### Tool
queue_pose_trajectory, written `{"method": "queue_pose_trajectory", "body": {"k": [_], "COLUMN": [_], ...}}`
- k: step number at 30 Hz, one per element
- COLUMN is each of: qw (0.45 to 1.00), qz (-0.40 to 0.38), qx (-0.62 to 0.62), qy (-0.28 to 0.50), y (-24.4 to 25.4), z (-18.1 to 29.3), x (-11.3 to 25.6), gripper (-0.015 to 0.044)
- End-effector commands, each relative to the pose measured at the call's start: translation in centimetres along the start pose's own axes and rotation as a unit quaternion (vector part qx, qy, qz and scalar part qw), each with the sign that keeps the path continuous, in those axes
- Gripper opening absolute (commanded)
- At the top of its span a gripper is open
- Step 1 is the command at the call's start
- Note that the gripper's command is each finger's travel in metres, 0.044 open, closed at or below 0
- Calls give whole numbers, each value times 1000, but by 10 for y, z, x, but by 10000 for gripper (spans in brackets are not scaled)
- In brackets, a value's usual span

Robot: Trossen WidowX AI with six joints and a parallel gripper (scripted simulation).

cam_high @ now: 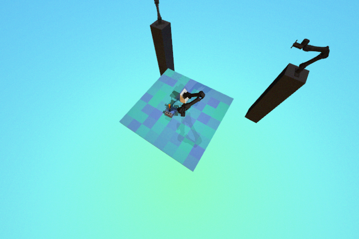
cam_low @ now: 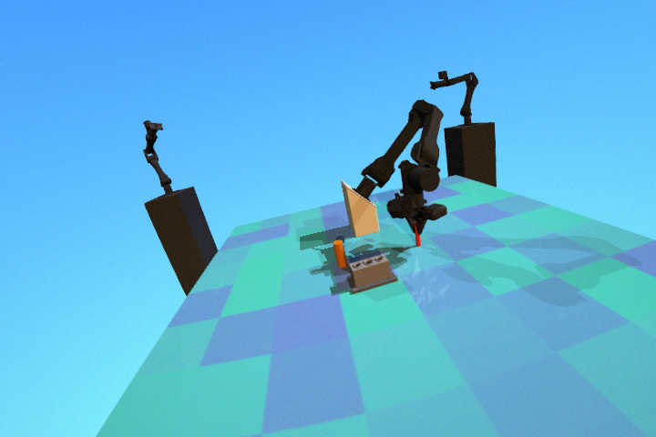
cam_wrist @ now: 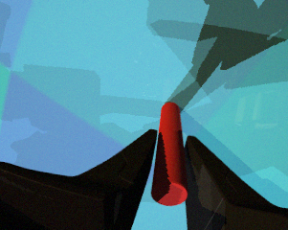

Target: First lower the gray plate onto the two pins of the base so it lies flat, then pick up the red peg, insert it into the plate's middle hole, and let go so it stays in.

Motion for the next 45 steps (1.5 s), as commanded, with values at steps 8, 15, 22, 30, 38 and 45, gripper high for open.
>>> {"method": "queue_pose_trajectory", "body": {"k": [8,15,22,30,38,45], "qw": [1000,1000,1000,1000,1000,1000], "qz": [-1,0,2,3,3,3], "qx": [-3,-3,-3,-3,-3,-7], "qy": [2,0,-4,-6,-5,-5], "y": [0,1,2,4,4,7], "z": [0,-1,-5,-8,-10,-18], "x": [0,4,24,49,74,71], "gripper": [0,0,0,0,0,0]}}
Point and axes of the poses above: the point midway between the two fingers, 35 mm back from their tips, its own x axis back along the fingers, its own y axis across the jaws, z = x × y, the point moved 5 cm from there along x, back along the fingers, and after that the axes turned 4 degrees about x, right-handed, at the moved point
